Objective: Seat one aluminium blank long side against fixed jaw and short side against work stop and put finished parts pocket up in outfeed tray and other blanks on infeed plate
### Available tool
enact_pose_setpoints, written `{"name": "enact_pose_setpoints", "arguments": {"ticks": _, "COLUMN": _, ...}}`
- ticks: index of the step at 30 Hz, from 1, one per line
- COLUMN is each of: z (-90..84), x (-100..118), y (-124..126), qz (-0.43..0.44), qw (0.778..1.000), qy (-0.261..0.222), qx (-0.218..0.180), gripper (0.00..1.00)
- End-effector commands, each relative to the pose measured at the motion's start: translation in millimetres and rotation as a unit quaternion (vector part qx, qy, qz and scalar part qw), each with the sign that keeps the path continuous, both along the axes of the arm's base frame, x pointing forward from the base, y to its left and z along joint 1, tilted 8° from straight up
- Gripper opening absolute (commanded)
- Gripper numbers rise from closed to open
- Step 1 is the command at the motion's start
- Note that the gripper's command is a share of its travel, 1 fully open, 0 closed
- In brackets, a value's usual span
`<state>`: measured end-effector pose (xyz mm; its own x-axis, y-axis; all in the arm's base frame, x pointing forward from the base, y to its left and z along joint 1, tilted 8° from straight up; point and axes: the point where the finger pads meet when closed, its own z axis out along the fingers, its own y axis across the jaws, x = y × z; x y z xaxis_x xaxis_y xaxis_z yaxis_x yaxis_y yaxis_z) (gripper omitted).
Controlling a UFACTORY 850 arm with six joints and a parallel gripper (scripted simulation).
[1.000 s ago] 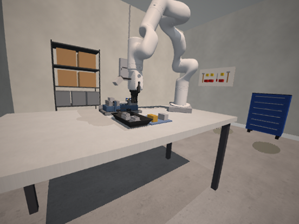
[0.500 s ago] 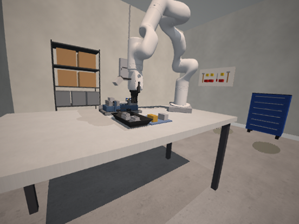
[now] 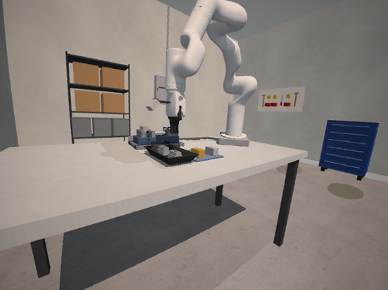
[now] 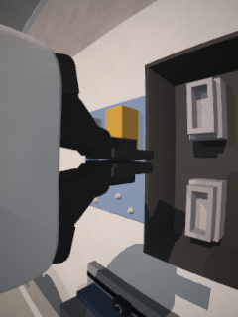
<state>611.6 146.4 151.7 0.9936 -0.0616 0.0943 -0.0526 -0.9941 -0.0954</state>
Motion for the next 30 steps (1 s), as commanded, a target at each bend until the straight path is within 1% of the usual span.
{"name": "enact_pose_setpoints", "arguments": {"ticks": 1, "z": 1.1, "x": 0.8, "y": 0.1, "qz": 0.000, "qw": 1.000, "qy": -0.001, "qx": 0.000, "gripper": 0.00}}
{"name": "enact_pose_setpoints", "arguments": {"ticks": 17, "z": 3.7, "x": 0.6, "y": -0.1, "qz": 0.000, "qw": 1.000, "qy": -0.001, "qx": 0.000, "gripper": 0.00}}
{"name": "enact_pose_setpoints", "arguments": {"ticks": 23, "z": 12.2, "x": -0.3, "y": -0.9, "qz": 0.000, "qw": 1.000, "qy": -0.001, "qx": 0.000, "gripper": 0.00}}
{"name": "enact_pose_setpoints", "arguments": {"ticks": 30, "z": 28.7, "x": -2.0, "y": -2.4, "qz": 0.000, "qw": 1.000, "qy": -0.001, "qx": 0.000, "gripper": 0.00}}
